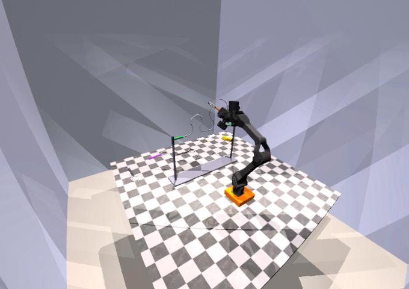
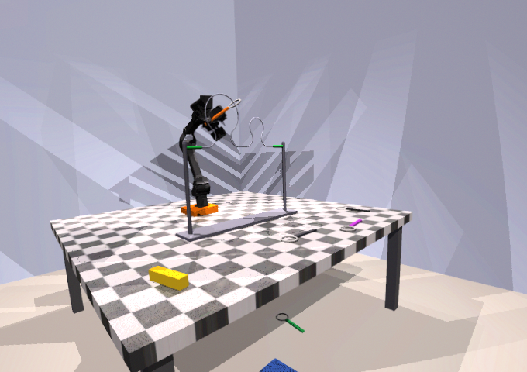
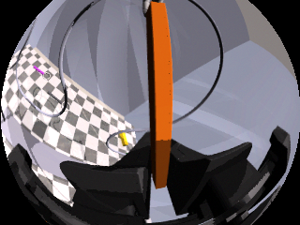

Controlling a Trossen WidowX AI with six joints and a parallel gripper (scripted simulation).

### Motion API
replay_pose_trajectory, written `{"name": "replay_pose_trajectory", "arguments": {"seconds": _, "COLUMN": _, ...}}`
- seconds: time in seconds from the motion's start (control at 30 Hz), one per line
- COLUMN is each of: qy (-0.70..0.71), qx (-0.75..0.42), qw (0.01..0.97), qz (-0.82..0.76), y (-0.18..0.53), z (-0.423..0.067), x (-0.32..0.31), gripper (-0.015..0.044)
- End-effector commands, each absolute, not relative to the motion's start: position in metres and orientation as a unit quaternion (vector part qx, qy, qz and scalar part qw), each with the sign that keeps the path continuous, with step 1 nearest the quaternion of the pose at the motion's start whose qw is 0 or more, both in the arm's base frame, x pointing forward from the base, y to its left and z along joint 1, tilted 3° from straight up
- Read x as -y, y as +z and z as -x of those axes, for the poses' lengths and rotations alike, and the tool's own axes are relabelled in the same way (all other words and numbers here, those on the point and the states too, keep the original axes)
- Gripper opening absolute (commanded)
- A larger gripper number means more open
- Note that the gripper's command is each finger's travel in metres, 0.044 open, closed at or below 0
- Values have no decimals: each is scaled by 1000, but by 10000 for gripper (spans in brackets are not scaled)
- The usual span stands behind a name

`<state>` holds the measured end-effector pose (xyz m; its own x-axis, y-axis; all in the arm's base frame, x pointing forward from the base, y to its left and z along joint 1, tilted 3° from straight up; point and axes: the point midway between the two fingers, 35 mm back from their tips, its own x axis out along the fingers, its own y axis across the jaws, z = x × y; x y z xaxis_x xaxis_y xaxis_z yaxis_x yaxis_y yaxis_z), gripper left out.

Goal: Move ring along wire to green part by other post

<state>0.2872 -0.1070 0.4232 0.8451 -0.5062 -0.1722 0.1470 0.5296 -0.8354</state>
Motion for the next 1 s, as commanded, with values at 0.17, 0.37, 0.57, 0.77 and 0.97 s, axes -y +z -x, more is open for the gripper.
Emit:
{"name": "replay_pose_trajectory", "arguments": {"seconds": 0.17, "qy": -207, "qx": -190, "qw": 822, "qz": 495, "y": 428, "z": -284, "x": 109, "gripper": -150}}
{"name": "replay_pose_trajectory", "arguments": {"seconds": 0.37, "qy": -214, "qx": -184, "qw": 803, "qz": 526, "y": 430, "z": -284, "x": 110, "gripper": -150}}
{"name": "replay_pose_trajectory", "arguments": {"seconds": 0.57, "qy": -220, "qx": -178, "qw": 782, "qz": 556, "y": 432, "z": -284, "x": 111, "gripper": -150}}
{"name": "replay_pose_trajectory", "arguments": {"seconds": 0.77, "qy": -226, "qx": -171, "qw": 760, "qz": 585, "y": 435, "z": -284, "x": 112, "gripper": -150}}
{"name": "replay_pose_trajectory", "arguments": {"seconds": 0.97, "qy": -232, "qx": -164, "qw": 737, "qz": 613, "y": 437, "z": -284, "x": 113, "gripper": -150}}
